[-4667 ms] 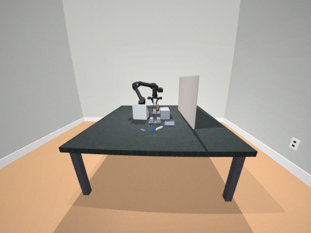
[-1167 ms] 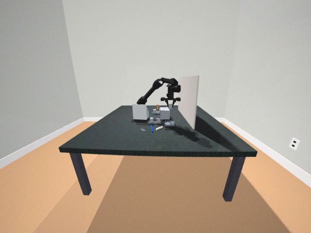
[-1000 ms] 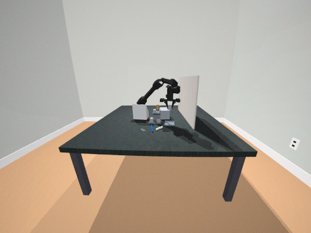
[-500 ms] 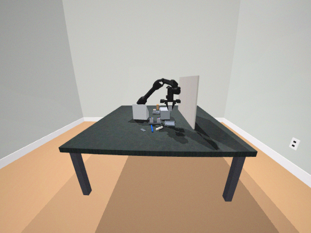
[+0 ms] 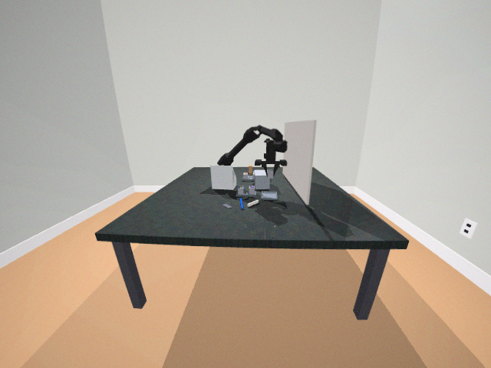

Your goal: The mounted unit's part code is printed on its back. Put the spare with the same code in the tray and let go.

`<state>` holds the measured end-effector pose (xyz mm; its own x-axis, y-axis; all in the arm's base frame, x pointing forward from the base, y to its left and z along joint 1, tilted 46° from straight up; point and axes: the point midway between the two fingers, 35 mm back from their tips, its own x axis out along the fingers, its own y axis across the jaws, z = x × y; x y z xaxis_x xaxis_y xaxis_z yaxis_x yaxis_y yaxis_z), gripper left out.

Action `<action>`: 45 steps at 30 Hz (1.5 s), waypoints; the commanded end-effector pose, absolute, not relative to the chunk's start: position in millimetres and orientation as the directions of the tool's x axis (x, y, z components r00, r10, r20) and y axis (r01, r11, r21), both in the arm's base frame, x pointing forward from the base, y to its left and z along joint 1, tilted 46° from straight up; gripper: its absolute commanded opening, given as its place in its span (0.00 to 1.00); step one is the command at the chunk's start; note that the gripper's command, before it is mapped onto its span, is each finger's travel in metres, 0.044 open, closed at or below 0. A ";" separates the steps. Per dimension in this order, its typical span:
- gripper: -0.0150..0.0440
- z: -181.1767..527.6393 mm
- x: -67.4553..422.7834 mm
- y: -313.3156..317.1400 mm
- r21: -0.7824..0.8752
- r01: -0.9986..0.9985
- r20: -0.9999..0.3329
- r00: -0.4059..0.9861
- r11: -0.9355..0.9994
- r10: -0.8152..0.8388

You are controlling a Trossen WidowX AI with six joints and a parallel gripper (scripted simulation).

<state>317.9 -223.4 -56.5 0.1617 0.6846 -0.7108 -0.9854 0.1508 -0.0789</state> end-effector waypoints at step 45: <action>0.25 -88.2 327.5 -195.8 -0.080 -0.984 -0.710 0.168 0.158 0.684</action>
